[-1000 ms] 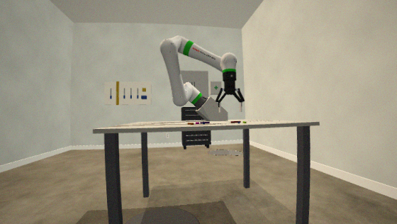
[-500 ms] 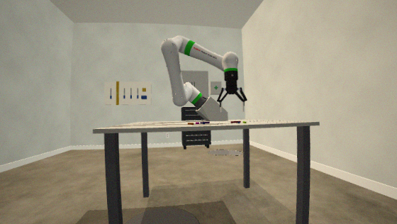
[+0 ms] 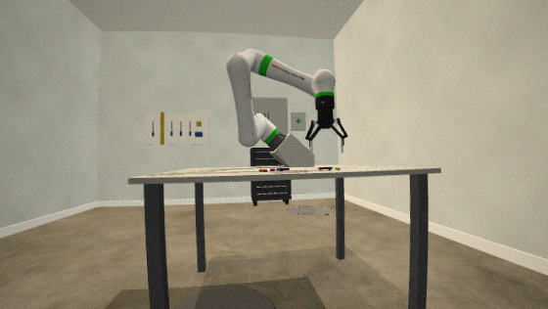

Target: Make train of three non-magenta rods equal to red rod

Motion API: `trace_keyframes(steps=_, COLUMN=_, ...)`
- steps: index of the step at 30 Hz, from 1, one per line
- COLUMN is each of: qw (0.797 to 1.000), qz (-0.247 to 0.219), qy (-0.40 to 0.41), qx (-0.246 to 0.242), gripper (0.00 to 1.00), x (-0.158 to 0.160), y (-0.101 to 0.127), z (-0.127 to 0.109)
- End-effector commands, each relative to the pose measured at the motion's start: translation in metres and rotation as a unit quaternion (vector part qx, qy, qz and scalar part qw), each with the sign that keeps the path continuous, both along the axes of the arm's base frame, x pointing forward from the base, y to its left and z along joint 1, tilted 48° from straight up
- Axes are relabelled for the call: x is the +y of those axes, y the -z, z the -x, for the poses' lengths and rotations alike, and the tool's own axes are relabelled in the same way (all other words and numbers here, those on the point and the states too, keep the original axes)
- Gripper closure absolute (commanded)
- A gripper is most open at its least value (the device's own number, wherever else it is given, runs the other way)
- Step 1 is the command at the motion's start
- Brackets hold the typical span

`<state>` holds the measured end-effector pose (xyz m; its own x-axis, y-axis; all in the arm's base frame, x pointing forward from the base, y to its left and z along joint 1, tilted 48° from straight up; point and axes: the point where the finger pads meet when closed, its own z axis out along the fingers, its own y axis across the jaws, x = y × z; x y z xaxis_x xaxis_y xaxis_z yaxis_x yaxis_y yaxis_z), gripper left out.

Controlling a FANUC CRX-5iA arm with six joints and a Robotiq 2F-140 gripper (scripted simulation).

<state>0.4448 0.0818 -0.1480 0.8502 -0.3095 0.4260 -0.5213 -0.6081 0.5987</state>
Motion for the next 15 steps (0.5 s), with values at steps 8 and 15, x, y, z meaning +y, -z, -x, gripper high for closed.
trace_keyframes(steps=8, qw=0.984, qz=-0.011, qy=0.117, qx=-0.132, gripper=0.0, x=0.015, y=0.012, z=-0.018)
trace_keyframes(steps=15, qw=0.966, qz=-0.017, qy=0.172, qx=-0.192, gripper=0.0, x=0.022, y=0.018, z=-0.027)
